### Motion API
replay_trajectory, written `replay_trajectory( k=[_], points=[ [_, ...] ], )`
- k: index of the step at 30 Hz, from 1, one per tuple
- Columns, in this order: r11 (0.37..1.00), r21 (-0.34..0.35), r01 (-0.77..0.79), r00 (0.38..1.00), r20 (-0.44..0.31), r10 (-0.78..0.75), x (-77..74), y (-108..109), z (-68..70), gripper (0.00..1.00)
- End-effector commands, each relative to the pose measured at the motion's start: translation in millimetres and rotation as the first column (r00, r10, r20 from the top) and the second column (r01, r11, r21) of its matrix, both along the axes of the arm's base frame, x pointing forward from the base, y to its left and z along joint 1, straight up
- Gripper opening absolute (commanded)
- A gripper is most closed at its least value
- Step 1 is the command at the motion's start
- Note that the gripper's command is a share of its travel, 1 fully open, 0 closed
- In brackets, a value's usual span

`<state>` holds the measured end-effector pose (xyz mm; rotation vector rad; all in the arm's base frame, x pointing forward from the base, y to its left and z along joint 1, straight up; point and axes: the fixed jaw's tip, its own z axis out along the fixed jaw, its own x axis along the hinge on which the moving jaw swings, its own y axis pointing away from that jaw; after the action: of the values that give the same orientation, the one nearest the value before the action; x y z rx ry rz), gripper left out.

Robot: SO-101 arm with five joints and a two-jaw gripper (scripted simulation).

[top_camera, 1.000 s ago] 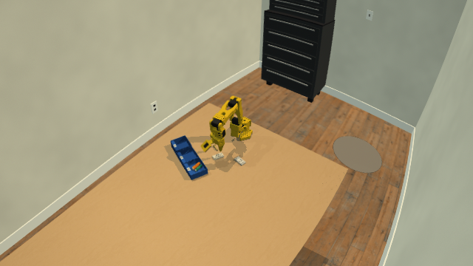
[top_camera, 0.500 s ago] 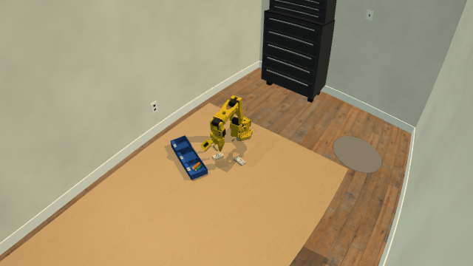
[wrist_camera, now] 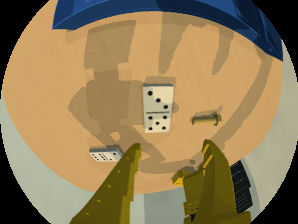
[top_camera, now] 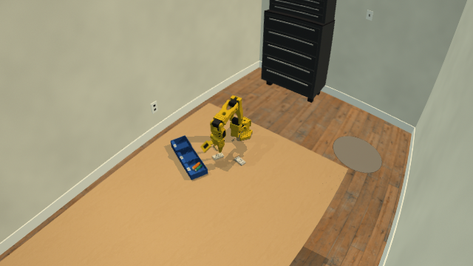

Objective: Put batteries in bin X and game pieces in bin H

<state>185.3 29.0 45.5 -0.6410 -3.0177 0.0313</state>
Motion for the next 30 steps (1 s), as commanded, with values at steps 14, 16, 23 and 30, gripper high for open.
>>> replay_trajectory(
  k=[14, 16, 23, 30],
  points=[
    [1.000, 0.005, -0.003, 0.999, 0.037, 0.002, 4.2, 3, -25.9, 0.29],
    [1.000, 0.005, -0.003, 0.999, 0.037, 0.002, 4.2, 3, -25.9, 0.29],
    [1.000, 0.005, -0.003, 0.999, 0.037, 0.002, 3.2, 2, -34.2, 0.29],
    [1.000, 0.005, -0.003, 0.999, 0.037, 0.002, 2.9, 2, -36.2, 0.29]
  ],
)
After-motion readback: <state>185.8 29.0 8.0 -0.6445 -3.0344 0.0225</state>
